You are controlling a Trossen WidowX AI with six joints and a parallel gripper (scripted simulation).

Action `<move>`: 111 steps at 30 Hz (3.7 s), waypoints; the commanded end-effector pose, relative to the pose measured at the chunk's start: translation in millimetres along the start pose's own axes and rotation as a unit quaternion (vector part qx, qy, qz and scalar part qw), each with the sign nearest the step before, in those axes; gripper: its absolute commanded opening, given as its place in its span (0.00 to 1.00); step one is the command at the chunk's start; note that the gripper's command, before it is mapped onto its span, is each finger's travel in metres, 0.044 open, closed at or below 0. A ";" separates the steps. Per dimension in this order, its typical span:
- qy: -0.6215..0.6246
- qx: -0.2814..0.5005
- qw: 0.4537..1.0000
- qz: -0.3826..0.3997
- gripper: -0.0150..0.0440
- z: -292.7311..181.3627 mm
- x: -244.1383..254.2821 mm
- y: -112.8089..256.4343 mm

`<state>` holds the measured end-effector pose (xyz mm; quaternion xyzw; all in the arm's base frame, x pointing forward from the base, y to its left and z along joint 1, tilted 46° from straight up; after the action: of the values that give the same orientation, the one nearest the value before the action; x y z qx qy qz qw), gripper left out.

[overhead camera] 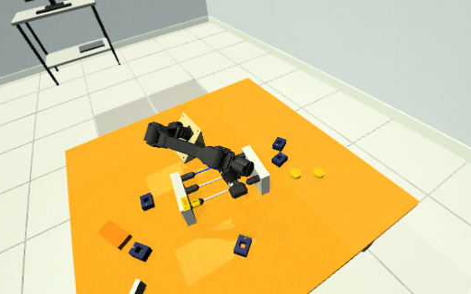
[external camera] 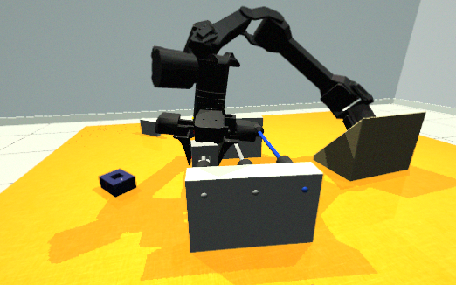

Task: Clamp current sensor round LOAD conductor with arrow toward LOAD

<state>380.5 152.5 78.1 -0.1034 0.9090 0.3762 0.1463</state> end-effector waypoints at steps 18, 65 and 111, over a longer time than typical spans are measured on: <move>0.000 -0.003 1.000 -0.015 1.00 0.6 4.2 27.0; 0.000 -0.016 0.998 -0.064 1.00 -5.0 25.6 107.5; -0.308 -0.362 0.877 -0.076 1.00 -205.9 75.0 89.3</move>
<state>243.7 60.9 248.2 -0.0973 0.6056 0.6818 0.3988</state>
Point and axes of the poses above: the point midway between the two fingers, 35 mm back from their tips, its own y axis back along the fingers, its own x axis across the jaws, z = x × y, the point moved 10 cm from there along y, back along the fingers, and after that the axes turned 6 degrees about -y, right-handed, at the moved point
